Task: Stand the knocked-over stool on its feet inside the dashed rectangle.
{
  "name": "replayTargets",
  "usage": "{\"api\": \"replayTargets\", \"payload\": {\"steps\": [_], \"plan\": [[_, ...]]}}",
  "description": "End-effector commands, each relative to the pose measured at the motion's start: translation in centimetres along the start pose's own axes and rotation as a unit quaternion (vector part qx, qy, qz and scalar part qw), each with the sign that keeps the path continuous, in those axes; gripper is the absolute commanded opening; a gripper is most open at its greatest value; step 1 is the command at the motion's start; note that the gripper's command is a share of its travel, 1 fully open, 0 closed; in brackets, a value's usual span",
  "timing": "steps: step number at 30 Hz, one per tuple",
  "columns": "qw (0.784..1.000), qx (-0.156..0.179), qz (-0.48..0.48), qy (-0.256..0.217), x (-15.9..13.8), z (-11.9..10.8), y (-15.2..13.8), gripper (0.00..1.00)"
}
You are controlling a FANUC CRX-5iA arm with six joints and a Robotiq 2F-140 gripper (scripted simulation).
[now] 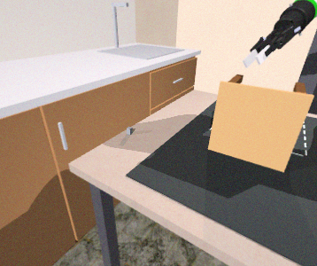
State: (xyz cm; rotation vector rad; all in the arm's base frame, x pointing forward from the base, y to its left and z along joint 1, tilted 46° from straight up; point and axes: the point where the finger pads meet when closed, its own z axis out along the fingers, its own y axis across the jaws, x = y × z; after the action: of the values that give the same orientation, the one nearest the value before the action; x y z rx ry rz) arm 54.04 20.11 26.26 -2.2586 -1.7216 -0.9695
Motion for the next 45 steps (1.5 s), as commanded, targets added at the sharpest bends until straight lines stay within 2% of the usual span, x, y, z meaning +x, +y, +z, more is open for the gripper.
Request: {"api": "replayTargets", "payload": {"steps": [1, 11, 18, 28, 30, 31, 36, 44, 45], "plan": [[0.990, -0.087, 0.069, -0.084, 0.0, 2.6, -2.7, 0.33], [0.976, -0.122, 0.135, -0.118, 0.4, 6.9, -7.6, 0.33], [0.963, -0.141, 0.176, -0.149, 0.5, 8.0, -8.8, 0.33], [0.925, -0.200, 0.240, -0.214, 0.5, 8.4, -9.3, 0.33], [0.925, -0.200, 0.240, -0.214, 0.5, 8.4, -9.3, 0.33], [0.907, -0.228, 0.259, -0.240, 0.5, 8.4, -9.3, 0.33], [0.873, -0.279, 0.288, -0.279, 0.5, 8.4, -9.3, 0.33], [0.792, -0.374, 0.335, -0.348, 0.5, 8.4, -9.3, 0.33], [0.788, -0.377, 0.337, -0.351, 0.5, 8.4, -9.3, 0.33]]}}
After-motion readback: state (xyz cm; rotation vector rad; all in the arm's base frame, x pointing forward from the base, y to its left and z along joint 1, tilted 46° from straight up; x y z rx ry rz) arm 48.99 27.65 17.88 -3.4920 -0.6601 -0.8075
